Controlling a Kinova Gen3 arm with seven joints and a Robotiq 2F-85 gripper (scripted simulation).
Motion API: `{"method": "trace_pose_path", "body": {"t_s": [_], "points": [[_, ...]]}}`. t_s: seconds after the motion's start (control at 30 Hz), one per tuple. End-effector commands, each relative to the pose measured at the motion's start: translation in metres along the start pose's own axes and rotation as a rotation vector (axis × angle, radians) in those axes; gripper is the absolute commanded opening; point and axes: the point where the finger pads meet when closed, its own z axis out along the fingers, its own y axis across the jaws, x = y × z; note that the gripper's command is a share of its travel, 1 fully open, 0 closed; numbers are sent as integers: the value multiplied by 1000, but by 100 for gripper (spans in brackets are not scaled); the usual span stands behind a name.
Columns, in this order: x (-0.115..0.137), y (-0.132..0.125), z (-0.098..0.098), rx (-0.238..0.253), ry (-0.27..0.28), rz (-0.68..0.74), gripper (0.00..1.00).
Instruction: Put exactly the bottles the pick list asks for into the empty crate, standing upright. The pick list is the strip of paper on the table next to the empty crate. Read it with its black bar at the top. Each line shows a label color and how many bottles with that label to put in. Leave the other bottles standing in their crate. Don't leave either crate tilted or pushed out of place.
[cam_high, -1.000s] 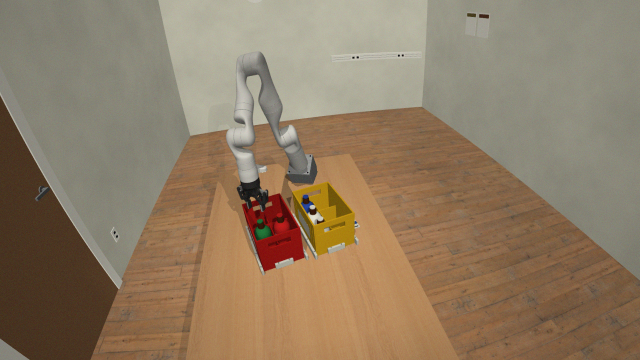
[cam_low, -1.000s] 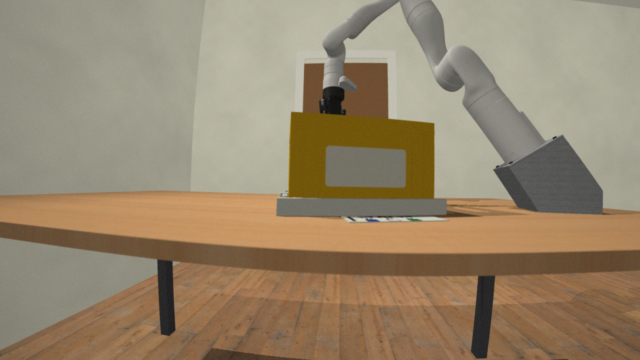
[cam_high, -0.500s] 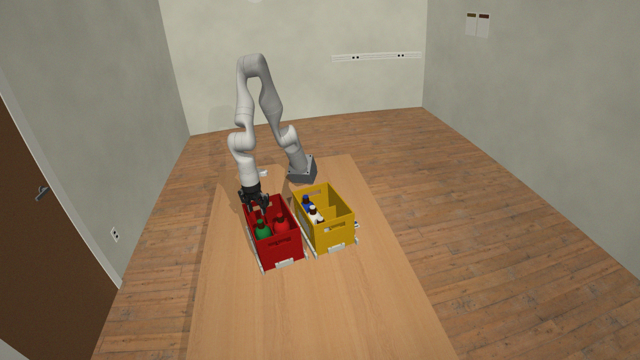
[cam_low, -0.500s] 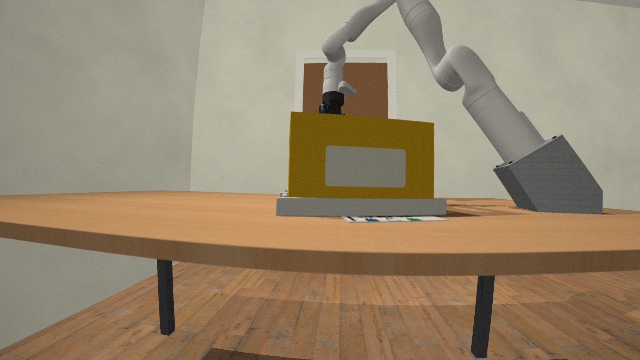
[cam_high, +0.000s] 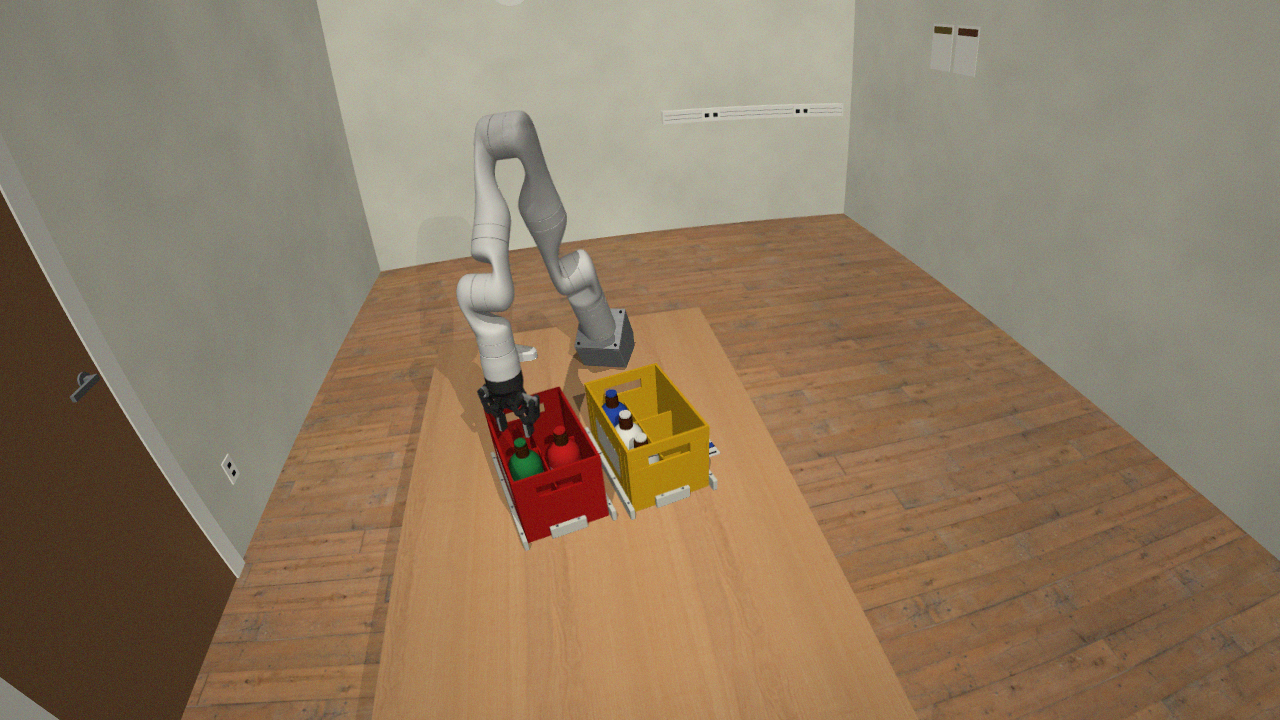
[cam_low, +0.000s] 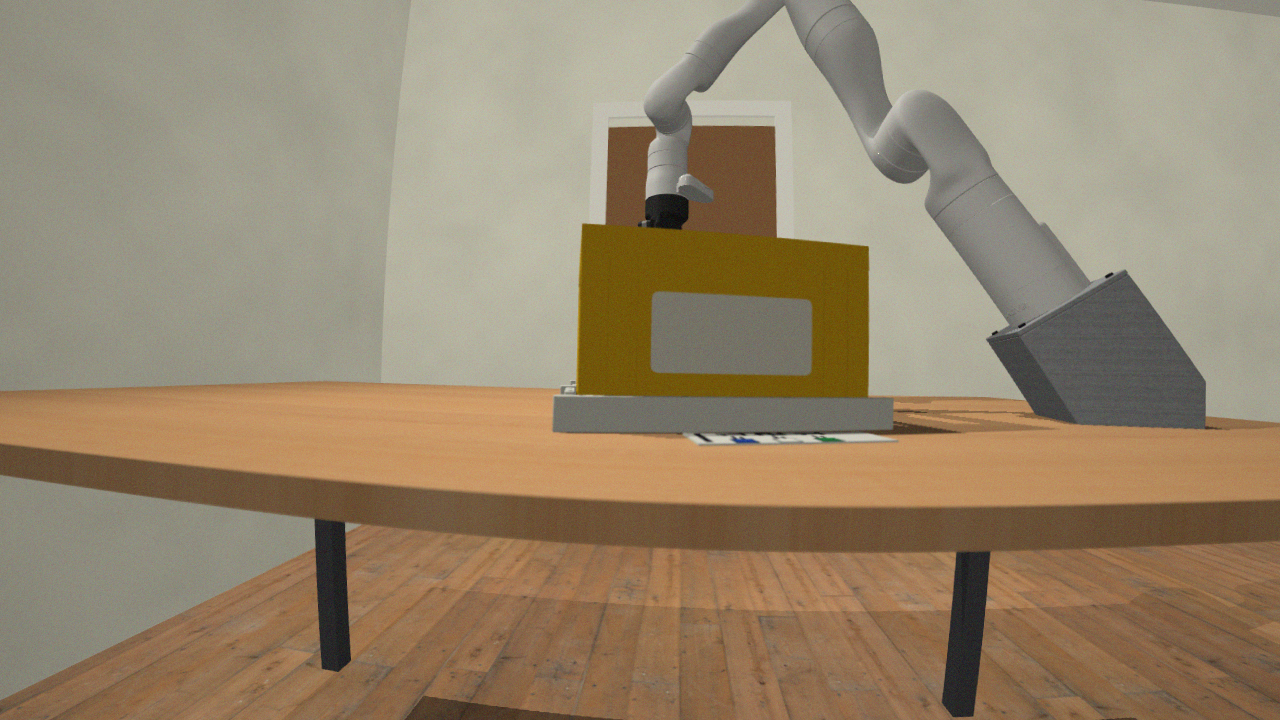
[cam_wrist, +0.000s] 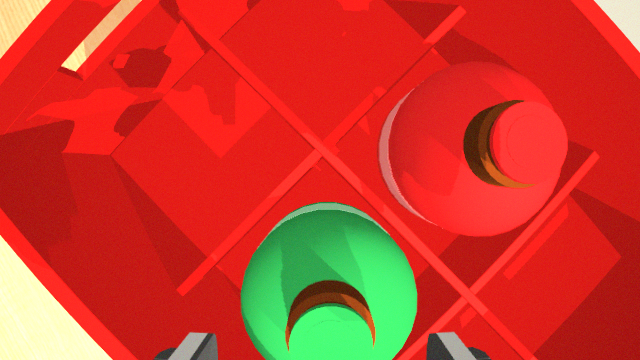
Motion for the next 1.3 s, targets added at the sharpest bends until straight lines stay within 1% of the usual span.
{"method": "trace_pose_path", "body": {"t_s": [0.0,0.5,0.57,1.27], "points": [[0,0,0,-1,-1,0,67],[0,0,20,-1,-1,0,67],[0,0,20,-1,-1,0,67],[0,0,46,-1,-1,0,67]]}}
